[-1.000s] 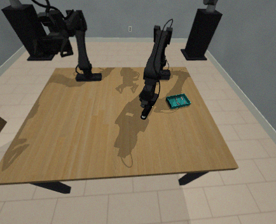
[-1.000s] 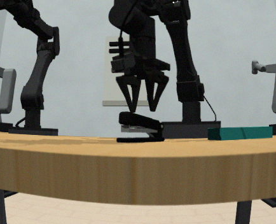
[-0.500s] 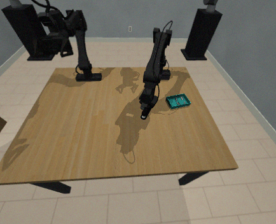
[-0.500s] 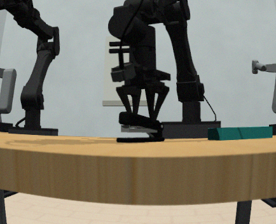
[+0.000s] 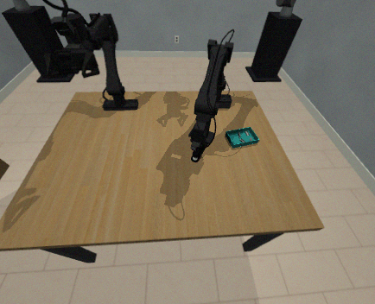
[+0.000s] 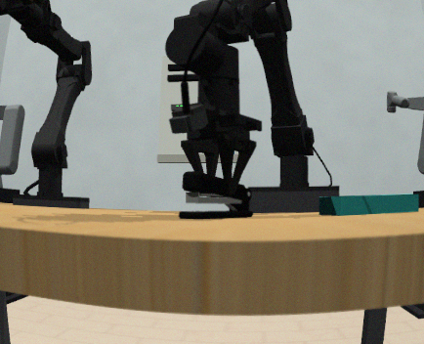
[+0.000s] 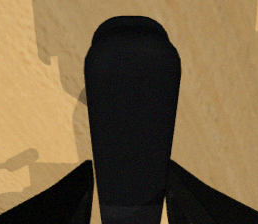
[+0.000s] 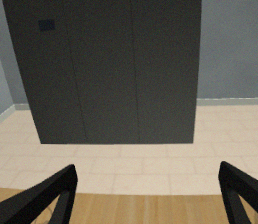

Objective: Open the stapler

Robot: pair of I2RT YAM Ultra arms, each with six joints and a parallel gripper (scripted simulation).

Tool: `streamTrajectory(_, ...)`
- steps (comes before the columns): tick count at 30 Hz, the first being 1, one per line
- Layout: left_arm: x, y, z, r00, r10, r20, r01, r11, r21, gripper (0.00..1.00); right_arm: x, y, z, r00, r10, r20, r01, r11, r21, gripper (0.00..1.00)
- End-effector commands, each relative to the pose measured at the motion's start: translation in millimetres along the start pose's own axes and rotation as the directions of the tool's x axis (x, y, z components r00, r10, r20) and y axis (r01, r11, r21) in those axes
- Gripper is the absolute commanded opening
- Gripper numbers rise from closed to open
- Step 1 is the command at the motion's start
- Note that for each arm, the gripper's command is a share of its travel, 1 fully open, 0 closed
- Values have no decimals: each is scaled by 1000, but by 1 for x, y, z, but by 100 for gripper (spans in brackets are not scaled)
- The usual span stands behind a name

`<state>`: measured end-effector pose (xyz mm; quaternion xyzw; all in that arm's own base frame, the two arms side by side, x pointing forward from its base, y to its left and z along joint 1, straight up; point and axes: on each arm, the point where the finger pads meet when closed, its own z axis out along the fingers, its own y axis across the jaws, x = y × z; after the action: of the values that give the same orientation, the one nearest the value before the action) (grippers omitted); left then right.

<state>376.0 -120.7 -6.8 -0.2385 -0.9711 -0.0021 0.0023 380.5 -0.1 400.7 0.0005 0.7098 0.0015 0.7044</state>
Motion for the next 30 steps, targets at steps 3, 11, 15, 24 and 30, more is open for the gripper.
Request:
streamTrajectory(3,-3,0,-1,1000,3,21,-3,1000,9,33,-11,1,0,1000,-3,20,3,1000,1,100)
streamTrajectory(11,-3,1,-3,1000,1,18,-1,1000,1,24,-11,1,0,1000,-3,20,3,1000,1,100)
streamTrajectory(15,-3,1,-3,1000,1,18,-1,1000,1,0,-11,1,0,1000,-3,20,3,1000,1,100)
streamTrajectory(24,-3,2,-38,1000,3,25,-3,1000,0,22,-11,1,0,1000,-3,20,3,1000,1,100)
streamTrajectory(30,-5,0,-56,999,-18,37,18,1000,-2,22,-11,1,0,1000,-3,20,3,1000,1,100)
